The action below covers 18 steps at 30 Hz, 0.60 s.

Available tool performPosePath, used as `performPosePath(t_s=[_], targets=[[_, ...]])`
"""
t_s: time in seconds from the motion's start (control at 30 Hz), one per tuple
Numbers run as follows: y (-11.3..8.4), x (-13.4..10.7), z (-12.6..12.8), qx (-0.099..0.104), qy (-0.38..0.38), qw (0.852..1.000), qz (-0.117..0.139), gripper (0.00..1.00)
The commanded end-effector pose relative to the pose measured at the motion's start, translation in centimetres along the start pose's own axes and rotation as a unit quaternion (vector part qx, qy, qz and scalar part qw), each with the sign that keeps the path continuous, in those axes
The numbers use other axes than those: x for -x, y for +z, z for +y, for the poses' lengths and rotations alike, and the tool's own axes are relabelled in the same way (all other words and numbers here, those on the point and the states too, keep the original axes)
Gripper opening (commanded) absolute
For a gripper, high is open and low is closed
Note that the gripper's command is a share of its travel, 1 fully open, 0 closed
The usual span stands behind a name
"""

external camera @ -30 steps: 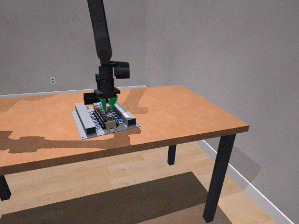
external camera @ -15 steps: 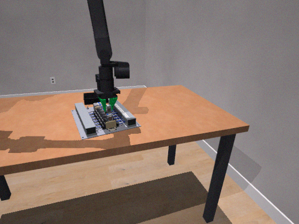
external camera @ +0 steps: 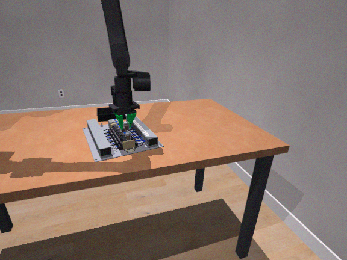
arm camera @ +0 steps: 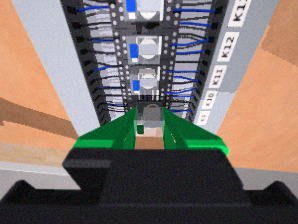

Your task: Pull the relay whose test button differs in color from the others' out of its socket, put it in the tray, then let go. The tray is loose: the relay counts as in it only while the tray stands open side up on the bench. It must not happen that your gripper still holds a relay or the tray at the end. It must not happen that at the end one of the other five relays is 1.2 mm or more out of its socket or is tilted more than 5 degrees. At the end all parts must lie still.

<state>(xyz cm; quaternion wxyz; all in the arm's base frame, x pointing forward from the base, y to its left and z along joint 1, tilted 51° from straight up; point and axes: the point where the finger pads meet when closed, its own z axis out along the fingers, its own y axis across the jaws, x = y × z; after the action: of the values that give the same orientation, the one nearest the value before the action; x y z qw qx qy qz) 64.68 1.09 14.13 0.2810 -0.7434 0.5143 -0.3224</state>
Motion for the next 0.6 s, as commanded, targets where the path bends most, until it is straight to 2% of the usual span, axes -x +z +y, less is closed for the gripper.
performPosePath(t_s=[0.0,0.37,0.57], targets=[[-1.7,-0.9,-0.7,-0.007,-0.001,1.000,0.005,0.00],[-3.6,-0.9,-0.4,-0.007,-0.001,1.000,0.005,0.00],[-5.7,-0.8,-0.2,-0.007,-0.001,1.000,0.005,0.00]])
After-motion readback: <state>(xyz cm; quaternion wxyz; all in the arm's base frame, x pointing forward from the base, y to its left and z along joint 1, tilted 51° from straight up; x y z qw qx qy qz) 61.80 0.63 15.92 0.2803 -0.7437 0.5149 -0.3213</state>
